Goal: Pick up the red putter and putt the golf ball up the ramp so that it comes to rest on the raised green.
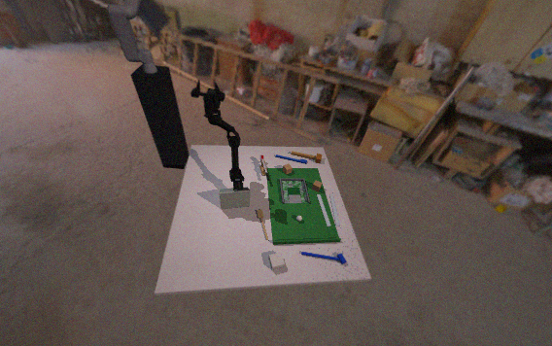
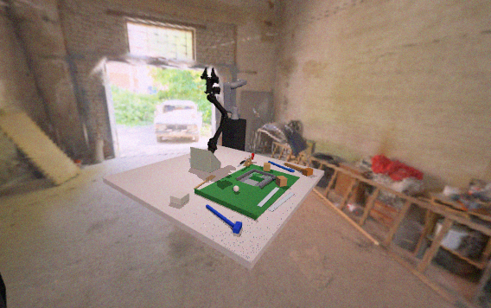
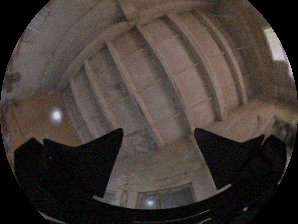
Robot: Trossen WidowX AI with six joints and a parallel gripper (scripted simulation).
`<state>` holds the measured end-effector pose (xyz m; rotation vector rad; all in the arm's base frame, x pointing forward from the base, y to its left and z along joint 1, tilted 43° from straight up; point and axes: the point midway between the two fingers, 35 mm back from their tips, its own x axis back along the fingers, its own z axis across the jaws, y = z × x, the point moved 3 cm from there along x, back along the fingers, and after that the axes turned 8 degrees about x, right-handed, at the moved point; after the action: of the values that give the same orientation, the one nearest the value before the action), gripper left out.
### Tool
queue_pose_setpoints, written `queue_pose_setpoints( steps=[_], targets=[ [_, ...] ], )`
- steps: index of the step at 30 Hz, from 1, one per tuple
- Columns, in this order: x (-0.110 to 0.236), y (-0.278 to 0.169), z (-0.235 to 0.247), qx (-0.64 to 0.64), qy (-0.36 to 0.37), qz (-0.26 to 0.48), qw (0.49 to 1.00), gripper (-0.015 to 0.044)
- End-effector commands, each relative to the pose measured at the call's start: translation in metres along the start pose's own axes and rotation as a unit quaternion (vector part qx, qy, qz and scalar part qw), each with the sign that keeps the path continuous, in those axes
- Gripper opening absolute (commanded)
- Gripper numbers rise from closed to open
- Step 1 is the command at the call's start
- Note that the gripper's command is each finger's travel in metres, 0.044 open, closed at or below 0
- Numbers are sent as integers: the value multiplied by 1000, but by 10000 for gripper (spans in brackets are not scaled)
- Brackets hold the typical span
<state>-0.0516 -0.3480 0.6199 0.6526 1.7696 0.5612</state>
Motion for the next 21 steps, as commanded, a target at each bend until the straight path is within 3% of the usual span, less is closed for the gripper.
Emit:
queue_pose_setpoints(
  steps=[1,11,21],
  targets=[
    [-6,-44,50,-110,57,66,990,440],
    [7,-106,191,-319,189,215,903,440],
    [65,-119,336,-458,299,366,753,440]
  ],
)
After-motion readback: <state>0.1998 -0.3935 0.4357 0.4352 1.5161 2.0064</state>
